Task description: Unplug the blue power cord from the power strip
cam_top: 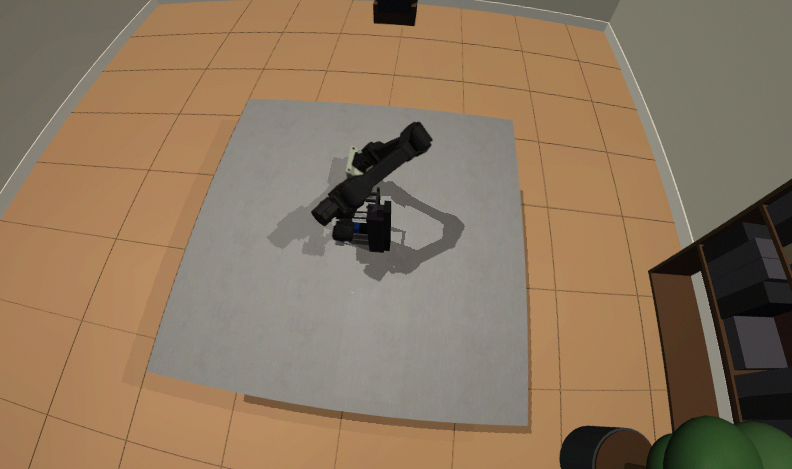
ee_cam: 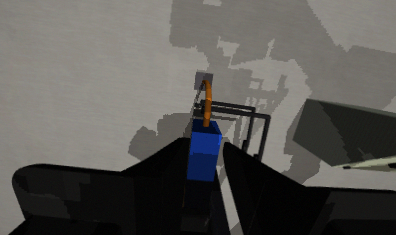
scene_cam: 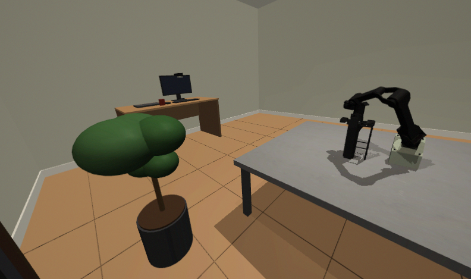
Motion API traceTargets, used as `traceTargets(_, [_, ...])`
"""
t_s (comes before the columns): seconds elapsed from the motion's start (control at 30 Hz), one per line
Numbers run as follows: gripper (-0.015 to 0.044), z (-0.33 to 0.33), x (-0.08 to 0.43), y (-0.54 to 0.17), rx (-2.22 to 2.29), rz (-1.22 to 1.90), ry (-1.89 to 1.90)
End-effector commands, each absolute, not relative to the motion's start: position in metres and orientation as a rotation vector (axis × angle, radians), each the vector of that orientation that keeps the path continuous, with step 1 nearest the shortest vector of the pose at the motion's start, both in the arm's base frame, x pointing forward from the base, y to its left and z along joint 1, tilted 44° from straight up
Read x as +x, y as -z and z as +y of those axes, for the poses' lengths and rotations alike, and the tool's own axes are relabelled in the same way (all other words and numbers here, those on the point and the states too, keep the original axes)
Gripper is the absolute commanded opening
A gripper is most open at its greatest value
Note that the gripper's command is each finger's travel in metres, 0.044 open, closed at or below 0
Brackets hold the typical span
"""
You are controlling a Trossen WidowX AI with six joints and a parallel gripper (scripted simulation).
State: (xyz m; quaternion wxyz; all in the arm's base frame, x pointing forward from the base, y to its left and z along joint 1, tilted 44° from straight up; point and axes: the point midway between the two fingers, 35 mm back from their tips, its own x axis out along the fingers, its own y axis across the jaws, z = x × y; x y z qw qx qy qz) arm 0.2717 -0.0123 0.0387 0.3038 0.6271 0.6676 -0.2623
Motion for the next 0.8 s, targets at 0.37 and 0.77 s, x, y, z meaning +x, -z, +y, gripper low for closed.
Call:
traceTargets(0.37, [0.016, -0.0016, 0.2697, -0.0308, 1.669, 1.777, 0.699])
traceTargets(0.77, [0.0015, -0.0037, 0.2704, -0.0322, 1.663, 1.773, 0.698])
